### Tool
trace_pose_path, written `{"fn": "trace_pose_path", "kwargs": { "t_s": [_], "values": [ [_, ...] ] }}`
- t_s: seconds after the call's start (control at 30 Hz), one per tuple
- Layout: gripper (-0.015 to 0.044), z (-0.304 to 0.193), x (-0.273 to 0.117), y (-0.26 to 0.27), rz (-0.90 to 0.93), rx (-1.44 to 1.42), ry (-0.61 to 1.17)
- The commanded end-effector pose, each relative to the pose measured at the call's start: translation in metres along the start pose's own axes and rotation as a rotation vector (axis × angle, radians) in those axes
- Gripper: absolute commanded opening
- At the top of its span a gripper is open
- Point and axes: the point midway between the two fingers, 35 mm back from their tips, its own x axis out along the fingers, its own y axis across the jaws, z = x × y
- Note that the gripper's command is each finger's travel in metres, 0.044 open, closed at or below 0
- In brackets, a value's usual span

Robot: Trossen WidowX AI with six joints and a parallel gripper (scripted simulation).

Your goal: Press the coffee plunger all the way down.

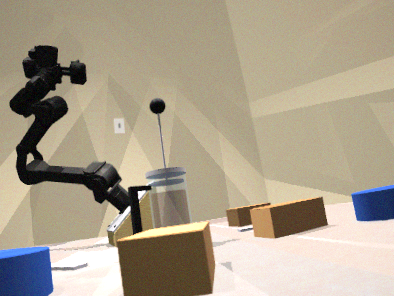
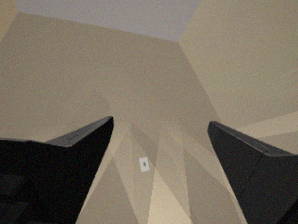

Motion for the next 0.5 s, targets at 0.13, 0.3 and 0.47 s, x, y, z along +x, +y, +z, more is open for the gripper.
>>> {"fn": "trace_pose_path", "kwargs": {
  "t_s": [0.13,0.3,0.47],
  "values": [
    [0.044,0.028,0.002,-0.003,0.05,0.02,-0.106],
    [0.044,0.076,0.0,-0.027,0.069,0.073,-0.307],
    [0.044,0.136,-0.011,-0.076,-0.042,0.065,-0.609]
  ]
}}
